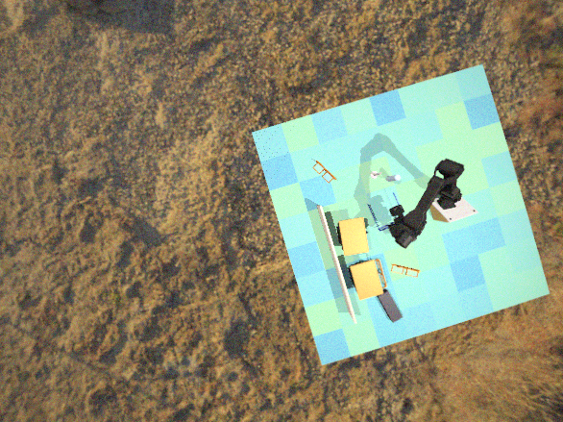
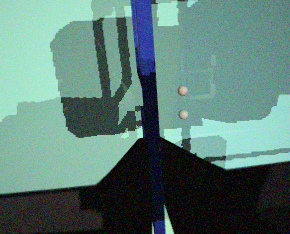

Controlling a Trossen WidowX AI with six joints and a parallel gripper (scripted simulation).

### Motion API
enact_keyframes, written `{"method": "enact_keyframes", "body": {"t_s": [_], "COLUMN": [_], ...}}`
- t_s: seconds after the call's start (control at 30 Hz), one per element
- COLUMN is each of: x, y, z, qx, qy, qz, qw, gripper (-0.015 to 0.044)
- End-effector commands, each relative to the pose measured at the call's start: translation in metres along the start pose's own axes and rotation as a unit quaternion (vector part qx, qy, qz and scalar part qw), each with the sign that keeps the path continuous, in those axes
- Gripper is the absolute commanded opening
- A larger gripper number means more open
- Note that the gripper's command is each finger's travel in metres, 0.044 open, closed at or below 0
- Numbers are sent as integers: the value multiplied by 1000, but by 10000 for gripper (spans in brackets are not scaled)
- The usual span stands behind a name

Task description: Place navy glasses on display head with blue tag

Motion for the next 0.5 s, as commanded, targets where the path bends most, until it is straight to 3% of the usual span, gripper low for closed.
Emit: {"method": "enact_keyframes", "body": {"t_s": [0.0, 0.47], "x": [2, 4], "y": [0, -1], "z": [5, 16], "qx": [3, 4], "qy": [1, 1], "qz": [-3, -3], "qw": [1000, 1000], "gripper": [0, 0]}}
Point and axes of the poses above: the point midway between the two fingers, 35 mm back from their tips, its own z axis out along the fingers, its own y axis across the jaws, x = y × z, the point moved 3 cm from there along -z, back along the fingers, and after that the axes turned 4 degrees about -z, right-handed, at the moved point
